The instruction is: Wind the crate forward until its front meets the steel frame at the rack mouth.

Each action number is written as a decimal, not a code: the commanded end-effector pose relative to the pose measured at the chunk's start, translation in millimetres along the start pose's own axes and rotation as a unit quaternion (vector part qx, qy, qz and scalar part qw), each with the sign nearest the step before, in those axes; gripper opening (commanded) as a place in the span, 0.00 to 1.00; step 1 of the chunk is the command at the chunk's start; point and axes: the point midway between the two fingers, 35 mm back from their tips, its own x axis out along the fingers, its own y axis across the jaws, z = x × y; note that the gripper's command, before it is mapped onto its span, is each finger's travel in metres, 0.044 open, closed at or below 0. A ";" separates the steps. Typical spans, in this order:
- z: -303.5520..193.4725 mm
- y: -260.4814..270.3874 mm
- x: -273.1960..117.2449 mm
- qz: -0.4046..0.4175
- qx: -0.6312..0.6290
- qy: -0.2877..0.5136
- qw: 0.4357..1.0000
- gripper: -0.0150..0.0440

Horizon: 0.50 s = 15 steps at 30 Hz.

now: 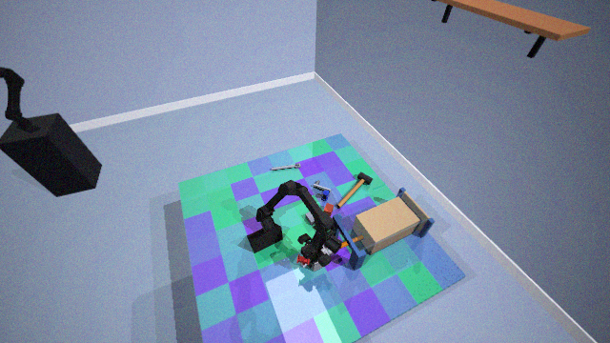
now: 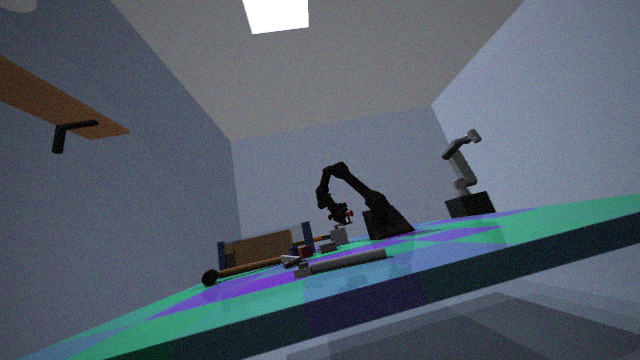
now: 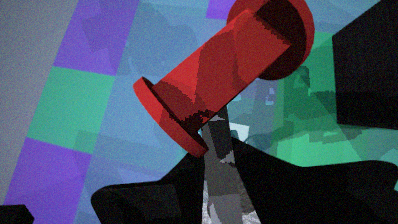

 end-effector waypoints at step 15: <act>-2.2 1.5 4.2 0.004 -0.012 -0.001 1.000 0.25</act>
